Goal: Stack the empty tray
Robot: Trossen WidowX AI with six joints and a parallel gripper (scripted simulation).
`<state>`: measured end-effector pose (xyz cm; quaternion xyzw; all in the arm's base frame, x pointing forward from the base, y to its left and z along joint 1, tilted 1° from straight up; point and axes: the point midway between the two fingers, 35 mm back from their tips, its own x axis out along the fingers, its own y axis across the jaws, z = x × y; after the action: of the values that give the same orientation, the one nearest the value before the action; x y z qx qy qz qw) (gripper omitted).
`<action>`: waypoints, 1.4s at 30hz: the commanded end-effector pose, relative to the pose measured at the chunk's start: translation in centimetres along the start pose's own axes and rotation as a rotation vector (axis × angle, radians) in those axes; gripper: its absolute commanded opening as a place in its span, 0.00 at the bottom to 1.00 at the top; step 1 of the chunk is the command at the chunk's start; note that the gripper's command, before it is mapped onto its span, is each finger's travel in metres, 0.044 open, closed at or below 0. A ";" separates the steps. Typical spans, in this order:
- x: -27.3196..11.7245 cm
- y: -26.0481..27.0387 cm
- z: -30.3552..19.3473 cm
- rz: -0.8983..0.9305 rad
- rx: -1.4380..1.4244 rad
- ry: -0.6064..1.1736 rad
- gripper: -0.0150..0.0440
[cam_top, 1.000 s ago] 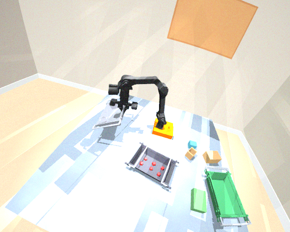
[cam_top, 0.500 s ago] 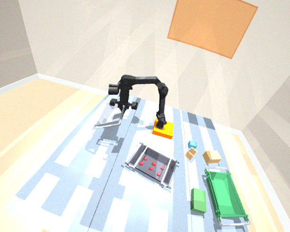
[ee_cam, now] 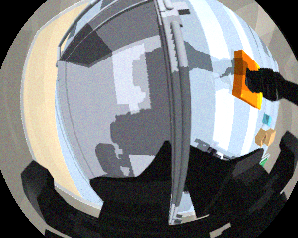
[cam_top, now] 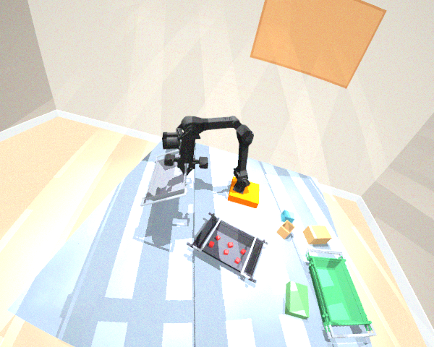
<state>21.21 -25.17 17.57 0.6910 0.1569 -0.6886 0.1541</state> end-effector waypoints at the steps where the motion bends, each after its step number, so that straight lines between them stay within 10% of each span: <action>1: -0.7 -0.3 -1.6 0.025 -0.046 0.007 0.25; 42: -0.7 -8.9 -15.2 0.023 -0.524 0.016 0.25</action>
<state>30.65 -11.88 17.74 0.6337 0.3187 -0.6291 0.3179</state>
